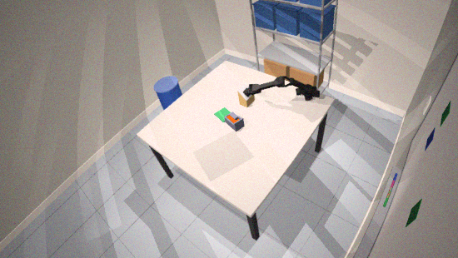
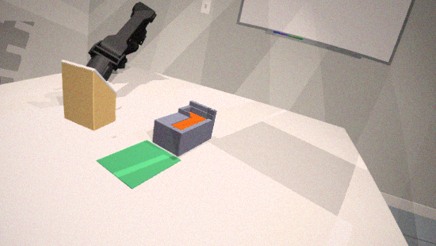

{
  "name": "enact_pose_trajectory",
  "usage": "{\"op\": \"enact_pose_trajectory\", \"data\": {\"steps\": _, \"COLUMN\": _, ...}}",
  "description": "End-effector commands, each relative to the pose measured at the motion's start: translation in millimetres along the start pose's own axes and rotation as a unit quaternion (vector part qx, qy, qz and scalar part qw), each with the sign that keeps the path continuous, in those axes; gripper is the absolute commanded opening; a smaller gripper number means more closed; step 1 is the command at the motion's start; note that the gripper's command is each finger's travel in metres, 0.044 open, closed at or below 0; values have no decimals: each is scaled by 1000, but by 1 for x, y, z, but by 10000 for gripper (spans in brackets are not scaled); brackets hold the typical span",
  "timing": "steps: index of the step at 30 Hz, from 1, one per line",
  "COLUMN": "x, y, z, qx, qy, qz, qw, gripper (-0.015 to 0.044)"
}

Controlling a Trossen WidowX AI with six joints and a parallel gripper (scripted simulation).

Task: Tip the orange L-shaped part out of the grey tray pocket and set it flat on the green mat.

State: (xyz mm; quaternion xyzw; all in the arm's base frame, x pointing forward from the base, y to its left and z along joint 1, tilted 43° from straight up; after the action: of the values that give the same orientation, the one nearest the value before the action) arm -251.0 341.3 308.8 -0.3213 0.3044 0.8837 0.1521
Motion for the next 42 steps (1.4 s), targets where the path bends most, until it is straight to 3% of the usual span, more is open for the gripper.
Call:
{"op": "enact_pose_trajectory", "data": {"steps": 1, "x": -52, "y": -40, "z": -8, "qx": 15, "qy": -46, "qz": -58, "qw": 997, "gripper": 180}}
{"op": "enact_pose_trajectory", "data": {"steps": 10, "x": -194, "y": -110, "z": -54, "qx": 44, "qy": -146, "qz": -230, "qw": 961, "gripper": 180}}
{"op": "enact_pose_trajectory", "data": {"steps": 18, "x": -284, "y": -148, "z": -150, "qx": 117, "qy": -147, "qz": -333, "qw": 924, "gripper": 180}}
{"op": "enact_pose_trajectory", "data": {"steps": 30, "x": -364, "y": -156, "z": -335, "qx": 233, "qy": -124, "qz": -406, "qw": 875, "gripper": 180}}
{"op": "enact_pose_trajectory", "data": {"steps": 42, "x": -381, "y": -74, "z": -502, "qx": 337, "qy": -157, "qz": -445, "qw": 815, "gripper": 180}}
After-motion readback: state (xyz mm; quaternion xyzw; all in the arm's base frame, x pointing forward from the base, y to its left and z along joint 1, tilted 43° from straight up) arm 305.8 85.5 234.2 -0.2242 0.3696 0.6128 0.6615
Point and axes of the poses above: the point midway between the two fingers, 35 mm back from their tips, its own x axis out along the fingers, its own z axis across the jaws, y = z × x, the point moved 9 cm from there along -x, back along the fingers, and after that the axes turned 6 degrees about x, right-handed, at the moved point
